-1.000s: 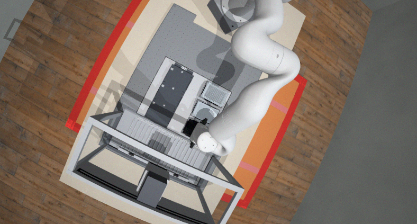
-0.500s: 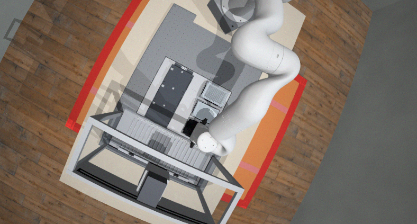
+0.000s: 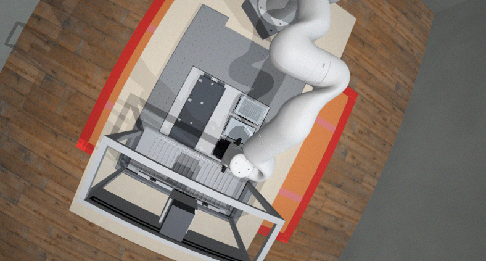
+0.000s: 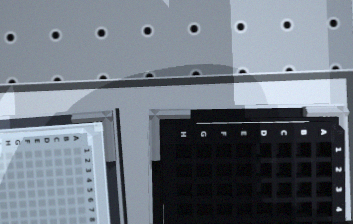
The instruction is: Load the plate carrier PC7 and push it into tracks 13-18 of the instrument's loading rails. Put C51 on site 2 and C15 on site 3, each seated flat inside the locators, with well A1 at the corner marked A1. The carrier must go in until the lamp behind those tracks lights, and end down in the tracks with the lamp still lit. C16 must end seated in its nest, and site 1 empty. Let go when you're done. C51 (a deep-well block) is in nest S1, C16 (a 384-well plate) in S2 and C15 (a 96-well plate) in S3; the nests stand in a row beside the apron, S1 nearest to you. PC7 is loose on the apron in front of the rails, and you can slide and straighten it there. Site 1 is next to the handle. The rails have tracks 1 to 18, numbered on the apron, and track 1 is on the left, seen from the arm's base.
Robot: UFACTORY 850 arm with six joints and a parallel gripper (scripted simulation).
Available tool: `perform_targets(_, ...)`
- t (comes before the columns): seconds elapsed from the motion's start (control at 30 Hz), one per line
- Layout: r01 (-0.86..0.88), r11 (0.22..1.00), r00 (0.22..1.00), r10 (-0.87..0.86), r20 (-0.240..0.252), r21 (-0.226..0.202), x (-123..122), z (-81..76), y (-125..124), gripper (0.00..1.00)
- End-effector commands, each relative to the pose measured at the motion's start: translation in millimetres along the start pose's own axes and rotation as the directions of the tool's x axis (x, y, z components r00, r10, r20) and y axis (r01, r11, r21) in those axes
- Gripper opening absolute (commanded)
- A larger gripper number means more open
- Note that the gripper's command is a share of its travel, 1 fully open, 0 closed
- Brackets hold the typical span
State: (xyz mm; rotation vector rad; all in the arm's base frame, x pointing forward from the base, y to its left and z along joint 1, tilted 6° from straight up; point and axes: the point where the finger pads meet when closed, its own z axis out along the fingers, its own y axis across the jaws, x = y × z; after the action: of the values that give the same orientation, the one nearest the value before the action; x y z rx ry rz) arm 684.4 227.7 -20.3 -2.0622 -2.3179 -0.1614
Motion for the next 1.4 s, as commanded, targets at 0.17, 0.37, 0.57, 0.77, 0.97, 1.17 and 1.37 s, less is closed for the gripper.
perform_targets(0.17, 0.000, 1.000, 1.000, 0.000, 0.000, -0.002, 0.2, -1.0, 1.0, 0.00)
perform_targets(0.37, 0.000, 1.000, 1.000, 0.000, 0.000, -0.002, 0.2, -1.0, 1.0, 0.00)
perform_targets(0.57, 0.000, 1.000, 1.000, 0.000, 0.000, -0.002, 0.2, -1.0, 1.0, 0.00)
perform_targets(0.77, 0.000, 1.000, 1.000, 0.000, 0.000, -0.002, 0.2, -1.0, 1.0, 0.00)
perform_targets(0.97, 0.000, 1.000, 1.000, 0.000, 0.000, -0.002, 0.2, -1.0, 1.0, 0.00)
perform_targets(1.17, 0.000, 1.000, 1.000, 0.000, 0.000, -0.002, 0.2, -3.7, 1.0, 0.00)
perform_targets(1.37, 0.000, 1.000, 1.000, 0.000, 0.000, -0.002, 0.2, -6.4, 1.0, 0.00)
